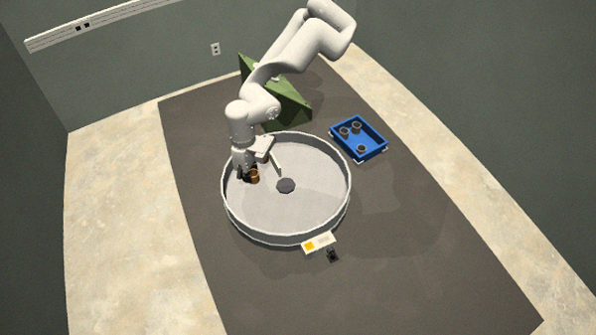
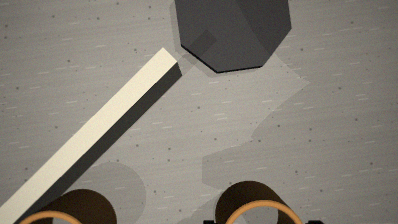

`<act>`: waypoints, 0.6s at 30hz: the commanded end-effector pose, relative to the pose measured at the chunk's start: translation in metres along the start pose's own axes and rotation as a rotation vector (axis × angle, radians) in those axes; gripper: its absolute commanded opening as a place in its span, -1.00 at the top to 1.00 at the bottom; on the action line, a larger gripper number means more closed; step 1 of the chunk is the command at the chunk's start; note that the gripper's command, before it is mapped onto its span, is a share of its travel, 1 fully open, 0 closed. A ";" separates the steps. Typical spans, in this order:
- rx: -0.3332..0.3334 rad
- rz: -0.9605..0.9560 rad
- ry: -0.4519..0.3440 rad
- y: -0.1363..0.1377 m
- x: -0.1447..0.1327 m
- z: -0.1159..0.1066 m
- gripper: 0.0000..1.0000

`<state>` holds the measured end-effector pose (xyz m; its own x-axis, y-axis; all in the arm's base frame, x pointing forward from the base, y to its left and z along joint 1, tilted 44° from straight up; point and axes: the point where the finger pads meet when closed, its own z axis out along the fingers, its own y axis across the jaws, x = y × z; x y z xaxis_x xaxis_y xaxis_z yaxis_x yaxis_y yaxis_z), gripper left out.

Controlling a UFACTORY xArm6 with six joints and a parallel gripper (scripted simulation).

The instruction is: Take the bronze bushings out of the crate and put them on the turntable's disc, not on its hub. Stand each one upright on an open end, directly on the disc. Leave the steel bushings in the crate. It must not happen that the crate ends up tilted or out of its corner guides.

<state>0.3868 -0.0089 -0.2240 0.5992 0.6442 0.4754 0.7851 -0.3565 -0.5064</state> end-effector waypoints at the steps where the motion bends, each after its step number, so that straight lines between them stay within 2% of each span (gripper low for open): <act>1: -0.004 -0.001 0.001 0.001 0.001 -0.002 0.02; 18: -0.004 -0.001 0.001 0.001 0.001 -0.004 0.02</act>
<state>0.3868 -0.0092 -0.2236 0.5992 0.6443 0.4753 0.7851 -0.3564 -0.5066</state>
